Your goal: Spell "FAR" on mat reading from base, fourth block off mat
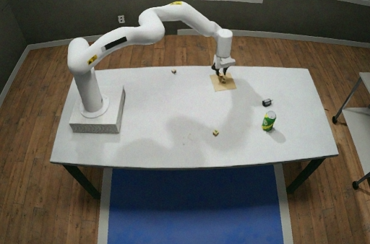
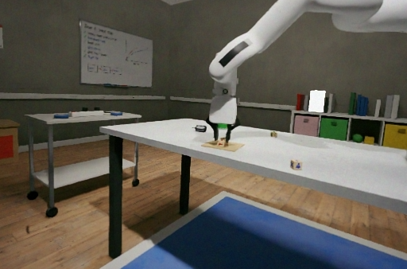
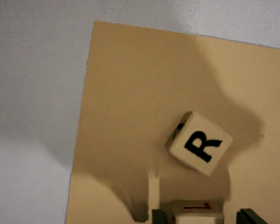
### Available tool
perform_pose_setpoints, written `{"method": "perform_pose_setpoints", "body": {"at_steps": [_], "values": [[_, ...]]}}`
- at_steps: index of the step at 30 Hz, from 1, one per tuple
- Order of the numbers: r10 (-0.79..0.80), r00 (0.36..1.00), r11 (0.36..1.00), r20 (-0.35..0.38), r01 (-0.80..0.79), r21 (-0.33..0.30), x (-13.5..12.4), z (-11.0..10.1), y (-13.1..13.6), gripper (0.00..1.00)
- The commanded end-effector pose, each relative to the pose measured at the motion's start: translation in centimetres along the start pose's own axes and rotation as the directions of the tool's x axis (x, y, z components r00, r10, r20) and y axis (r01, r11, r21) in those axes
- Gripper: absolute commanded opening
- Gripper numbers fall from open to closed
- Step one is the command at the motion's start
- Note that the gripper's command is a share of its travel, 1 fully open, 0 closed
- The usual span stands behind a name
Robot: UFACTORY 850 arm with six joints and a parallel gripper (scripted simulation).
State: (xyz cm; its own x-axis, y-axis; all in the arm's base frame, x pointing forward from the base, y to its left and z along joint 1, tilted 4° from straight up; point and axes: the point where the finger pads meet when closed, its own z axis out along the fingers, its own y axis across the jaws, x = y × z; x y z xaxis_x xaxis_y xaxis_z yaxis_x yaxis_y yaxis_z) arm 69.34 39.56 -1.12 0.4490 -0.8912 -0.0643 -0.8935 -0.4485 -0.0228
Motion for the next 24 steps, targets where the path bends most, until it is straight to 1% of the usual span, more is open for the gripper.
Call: {"method": "perform_pose_setpoints", "body": {"at_steps": [1,6,9,17,18,24], "values": [[0.0,1.0,1.0,0.0,0.0,0.004,0.0,-2.7,-0.1,0.43],[0.0,1.0,1.0,0.0,0.0,0.004,0.0,-5.3,-0.1,0.43],[0.0,1.0,1.0,0.0,0.0,0.004,0.0,-6.4,-0.1,0.43],[0.0,1.0,1.0,0.0,0.0,0.004,0.0,-7.0,-0.1,0.43],[0.0,1.0,1.0,0.0,0.0,0.004,0.0,-7.0,-0.1,1.0],[0.0,1.0,1.0,0.0,0.0,0.004,0.0,-7.0,-0.1,1.0]]}}
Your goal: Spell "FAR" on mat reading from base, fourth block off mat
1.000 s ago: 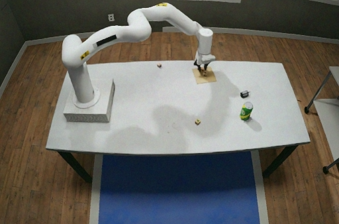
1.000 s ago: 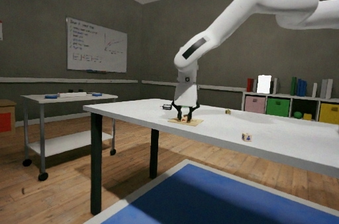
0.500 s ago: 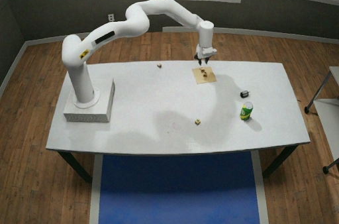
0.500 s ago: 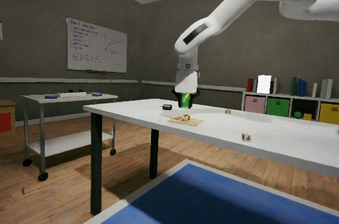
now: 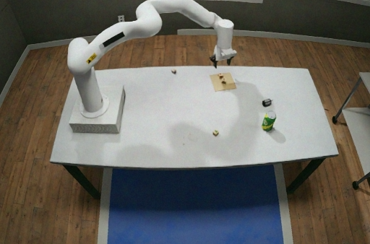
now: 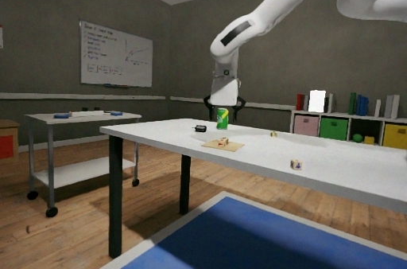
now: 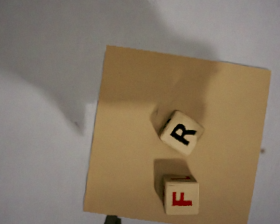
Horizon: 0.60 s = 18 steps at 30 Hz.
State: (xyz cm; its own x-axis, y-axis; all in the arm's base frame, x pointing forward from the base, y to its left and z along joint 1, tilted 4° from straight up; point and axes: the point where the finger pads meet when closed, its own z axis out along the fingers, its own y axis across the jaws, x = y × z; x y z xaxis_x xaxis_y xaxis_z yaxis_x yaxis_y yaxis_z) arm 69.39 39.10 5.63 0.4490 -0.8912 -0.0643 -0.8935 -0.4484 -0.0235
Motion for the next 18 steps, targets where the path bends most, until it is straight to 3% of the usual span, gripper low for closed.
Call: {"method": "perform_pose_setpoints", "body": {"at_steps": [1,14,18], "values": [[0.0,1.0,1.0,0.0,0.0,0.003,0.0,-0.2,-0.1,1.0],[0.004,1.0,1.0,0.0,-0.004,0.003,0.0,-0.2,-0.1,1.0],[0.15,0.989,0.989,0.001,-0.15,0.003,1.3,0.0,-0.1,1.0]]}}
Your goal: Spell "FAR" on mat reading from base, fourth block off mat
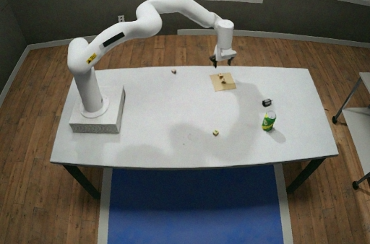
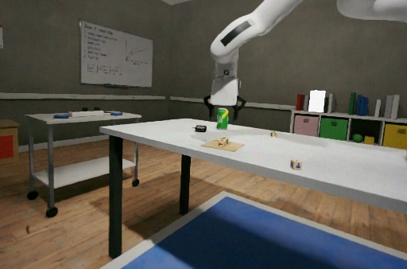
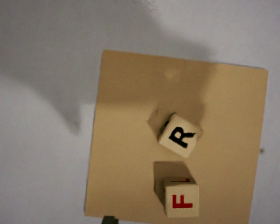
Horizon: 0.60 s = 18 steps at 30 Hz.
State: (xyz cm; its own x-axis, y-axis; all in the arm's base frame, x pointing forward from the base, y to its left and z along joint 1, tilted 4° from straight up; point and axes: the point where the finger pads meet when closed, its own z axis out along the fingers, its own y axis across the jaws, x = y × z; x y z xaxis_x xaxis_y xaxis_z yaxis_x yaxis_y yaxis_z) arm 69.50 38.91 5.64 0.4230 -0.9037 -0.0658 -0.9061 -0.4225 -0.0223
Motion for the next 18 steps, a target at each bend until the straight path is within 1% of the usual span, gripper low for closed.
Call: {"method": "perform_pose_setpoints", "body": {"at_steps": [1,3,4,9,18], "values": [[0.138,0.99,0.99,0.0,-0.138,0.003,1.2,0.1,-0.1,1.0],[0.138,0.99,0.99,0.0,-0.138,0.003,1.2,0.1,-0.1,1.0],[0.207,0.978,0.978,0.0,-0.207,0.003,1.9,0.2,-0.1,1.0],[0.31,0.951,0.951,0.0,-0.31,0.003,2.8,0.4,-0.2,1.0],[0.502,0.865,0.865,0.001,-0.502,0.002,4.6,0.7,-0.1,1.0]]}}
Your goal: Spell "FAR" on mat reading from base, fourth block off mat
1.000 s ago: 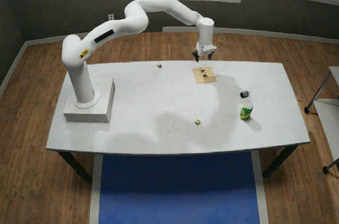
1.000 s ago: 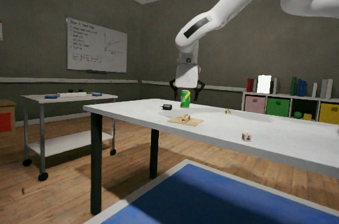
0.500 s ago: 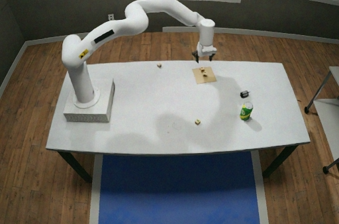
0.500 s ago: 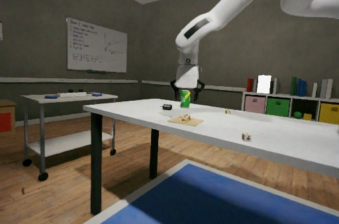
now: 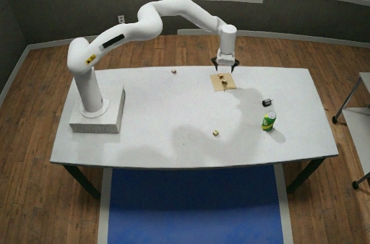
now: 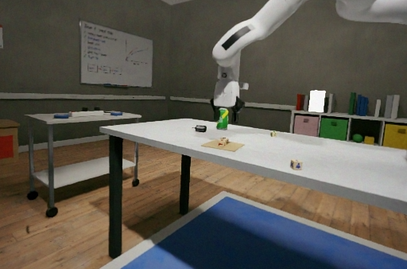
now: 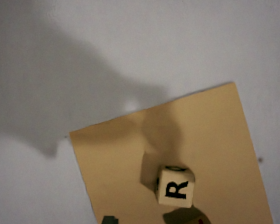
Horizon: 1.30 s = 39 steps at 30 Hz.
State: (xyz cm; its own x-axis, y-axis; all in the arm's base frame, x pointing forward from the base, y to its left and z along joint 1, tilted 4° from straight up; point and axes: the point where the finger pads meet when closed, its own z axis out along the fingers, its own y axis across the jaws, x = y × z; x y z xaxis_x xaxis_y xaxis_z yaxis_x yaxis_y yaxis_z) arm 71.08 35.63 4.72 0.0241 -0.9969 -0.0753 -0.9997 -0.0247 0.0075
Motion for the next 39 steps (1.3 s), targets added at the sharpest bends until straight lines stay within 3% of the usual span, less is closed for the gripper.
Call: {"method": "perform_pose_setpoints", "body": {"at_steps": [1,4,5,39], "values": [[0.113,0.994,0.994,-0.005,-0.113,0.005,0.83,0.01,-0.48,1.0],[0.12,0.993,0.993,-0.005,-0.12,0.005,0.88,0.02,-0.5,1.0],[0.12,0.993,0.993,-0.005,-0.12,0.005,0.88,0.02,-0.5,0.44],[0.12,0.993,0.993,-0.005,-0.12,0.005,0.88,0.02,-0.5,0.44]]}}
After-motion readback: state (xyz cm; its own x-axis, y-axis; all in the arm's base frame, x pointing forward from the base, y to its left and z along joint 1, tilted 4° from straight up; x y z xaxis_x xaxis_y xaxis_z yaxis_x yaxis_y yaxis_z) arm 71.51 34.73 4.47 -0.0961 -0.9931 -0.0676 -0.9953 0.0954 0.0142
